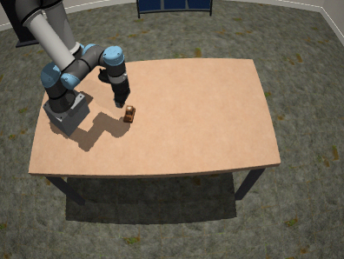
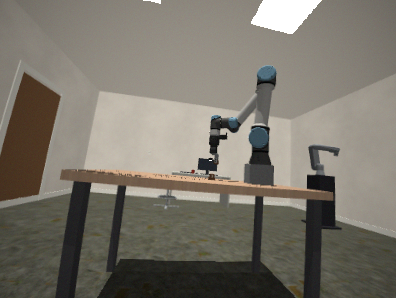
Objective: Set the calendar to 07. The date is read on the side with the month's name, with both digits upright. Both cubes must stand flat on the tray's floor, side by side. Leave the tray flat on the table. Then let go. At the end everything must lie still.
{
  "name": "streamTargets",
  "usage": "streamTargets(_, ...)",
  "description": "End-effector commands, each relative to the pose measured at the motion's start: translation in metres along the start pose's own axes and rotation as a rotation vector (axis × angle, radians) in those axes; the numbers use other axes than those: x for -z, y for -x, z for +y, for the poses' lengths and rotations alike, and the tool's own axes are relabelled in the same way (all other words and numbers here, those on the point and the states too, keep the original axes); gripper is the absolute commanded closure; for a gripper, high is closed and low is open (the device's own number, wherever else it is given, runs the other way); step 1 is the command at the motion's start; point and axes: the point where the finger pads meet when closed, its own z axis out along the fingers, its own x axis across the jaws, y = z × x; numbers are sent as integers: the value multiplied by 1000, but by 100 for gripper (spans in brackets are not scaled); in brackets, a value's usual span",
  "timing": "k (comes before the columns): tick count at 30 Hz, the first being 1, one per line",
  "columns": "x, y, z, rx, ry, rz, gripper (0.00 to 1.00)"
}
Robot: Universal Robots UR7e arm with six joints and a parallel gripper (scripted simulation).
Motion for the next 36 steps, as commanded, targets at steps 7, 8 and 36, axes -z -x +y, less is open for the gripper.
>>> streamTargets(7, 0, -3, 3, -298, 1, 0, 40)
streamTargets(8, 0, -3, 3, -342, 1, 0, 40)
streamTargets(36, 0, -5, 17, -1094, 1, 1, 40)
